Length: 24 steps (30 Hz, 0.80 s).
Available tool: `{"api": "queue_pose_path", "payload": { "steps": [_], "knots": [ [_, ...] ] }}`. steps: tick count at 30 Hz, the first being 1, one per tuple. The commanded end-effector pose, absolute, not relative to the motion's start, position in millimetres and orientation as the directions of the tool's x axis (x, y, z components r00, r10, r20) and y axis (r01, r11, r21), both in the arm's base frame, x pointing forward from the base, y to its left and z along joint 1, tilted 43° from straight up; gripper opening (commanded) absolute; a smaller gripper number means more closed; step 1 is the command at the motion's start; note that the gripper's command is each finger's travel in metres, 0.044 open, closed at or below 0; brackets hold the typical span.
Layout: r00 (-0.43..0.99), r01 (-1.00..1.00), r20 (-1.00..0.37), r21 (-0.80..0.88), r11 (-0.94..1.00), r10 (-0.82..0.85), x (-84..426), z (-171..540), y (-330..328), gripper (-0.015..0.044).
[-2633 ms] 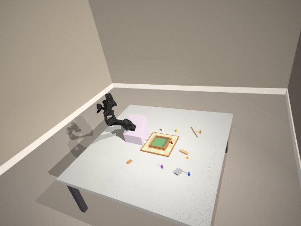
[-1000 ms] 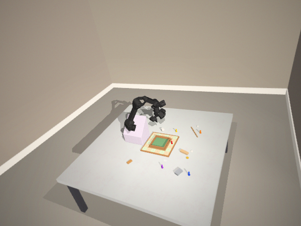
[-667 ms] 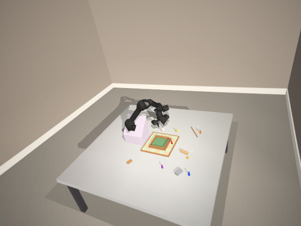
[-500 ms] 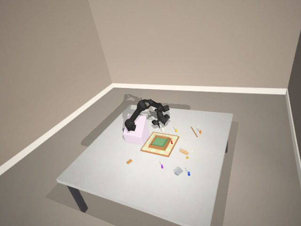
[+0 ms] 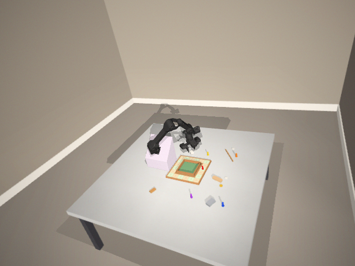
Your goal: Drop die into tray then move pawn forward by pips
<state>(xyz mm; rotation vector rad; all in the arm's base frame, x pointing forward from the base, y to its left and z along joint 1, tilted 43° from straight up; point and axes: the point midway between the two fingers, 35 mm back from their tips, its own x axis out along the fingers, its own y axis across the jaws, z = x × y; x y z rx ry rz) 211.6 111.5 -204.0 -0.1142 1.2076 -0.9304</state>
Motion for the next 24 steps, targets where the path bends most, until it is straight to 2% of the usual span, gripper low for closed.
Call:
{"api": "queue_pose_path", "payload": {
  "steps": [1, 12, 19, 24],
  "knots": [
    [0.047, 0.546, -0.741, -0.542, 0.638, -0.670, 211.4, -210.6, 104.4, 0.0275],
    [0.047, 0.547, -0.740, -0.543, 0.638, -0.671, 211.9, -221.8, 94.0, 0.0275],
    [0.047, 0.547, -0.740, -0.543, 0.638, -0.671, 211.9, -221.8, 94.0, 0.0091],
    [0.047, 0.547, -0.740, -0.543, 0.638, -0.671, 211.9, -221.8, 94.0, 0.0058]
  ]
}}
